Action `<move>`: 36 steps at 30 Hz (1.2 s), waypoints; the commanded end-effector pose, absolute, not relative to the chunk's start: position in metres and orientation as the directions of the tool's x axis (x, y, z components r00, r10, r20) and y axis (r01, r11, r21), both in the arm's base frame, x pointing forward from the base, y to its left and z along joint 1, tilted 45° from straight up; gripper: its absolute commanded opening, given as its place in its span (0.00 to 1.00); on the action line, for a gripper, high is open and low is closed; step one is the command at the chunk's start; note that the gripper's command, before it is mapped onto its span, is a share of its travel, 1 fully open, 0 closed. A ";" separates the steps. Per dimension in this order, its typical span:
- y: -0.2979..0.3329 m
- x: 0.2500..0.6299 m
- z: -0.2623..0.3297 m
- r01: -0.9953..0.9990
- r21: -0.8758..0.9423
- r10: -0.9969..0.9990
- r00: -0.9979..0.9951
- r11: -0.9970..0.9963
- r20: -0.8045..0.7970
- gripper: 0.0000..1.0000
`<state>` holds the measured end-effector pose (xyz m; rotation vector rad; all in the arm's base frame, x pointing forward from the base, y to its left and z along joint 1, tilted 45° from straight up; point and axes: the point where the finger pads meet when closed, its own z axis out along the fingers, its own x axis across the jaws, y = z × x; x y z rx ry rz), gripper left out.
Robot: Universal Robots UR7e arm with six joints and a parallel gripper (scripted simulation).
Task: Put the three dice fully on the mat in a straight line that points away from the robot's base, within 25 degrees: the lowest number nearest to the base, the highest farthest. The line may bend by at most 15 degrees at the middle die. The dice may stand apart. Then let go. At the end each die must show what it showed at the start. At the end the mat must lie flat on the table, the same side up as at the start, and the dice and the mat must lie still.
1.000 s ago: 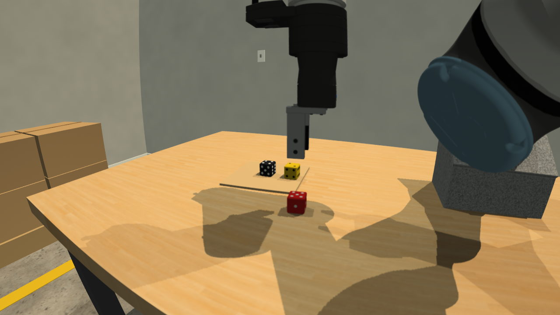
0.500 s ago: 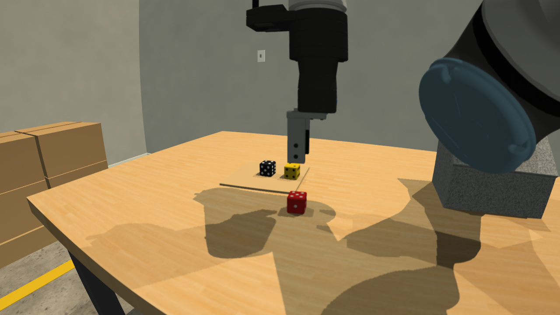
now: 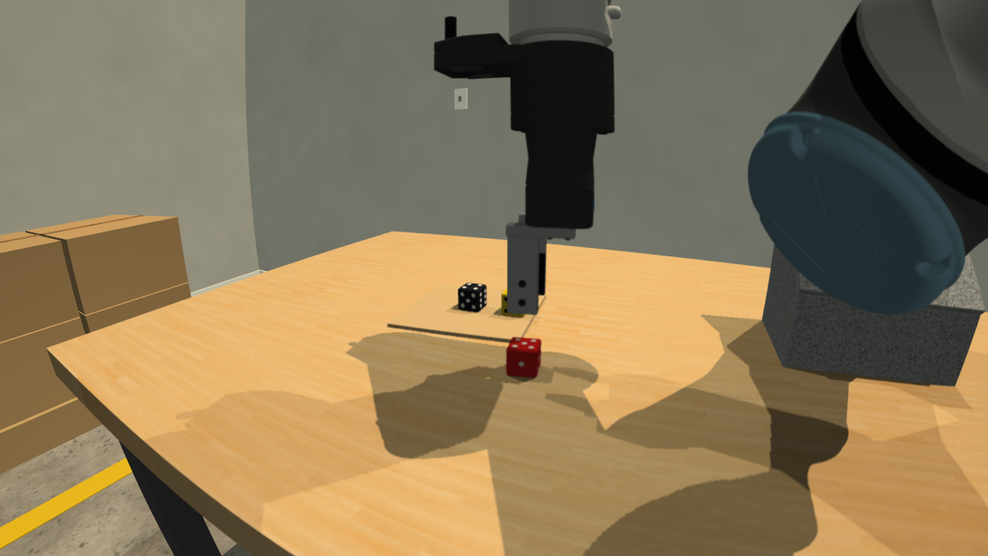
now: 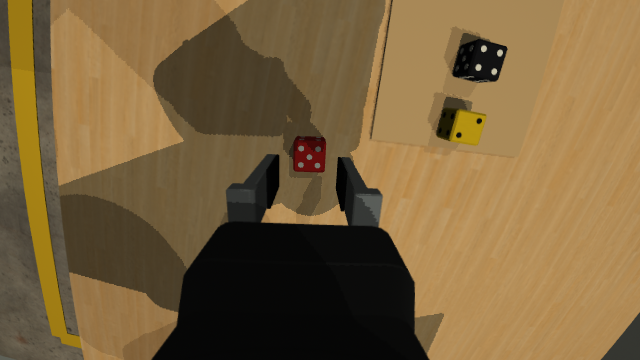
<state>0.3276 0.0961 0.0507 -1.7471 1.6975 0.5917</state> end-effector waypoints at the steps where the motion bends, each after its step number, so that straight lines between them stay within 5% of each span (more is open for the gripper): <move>1: 0.103 0.329 0.044 -0.992 -0.125 -0.712 0.071 0.023 -0.699 0.79; 36: 0.115 0.332 0.032 -0.992 -0.127 -0.714 0.073 0.023 -0.697 0.79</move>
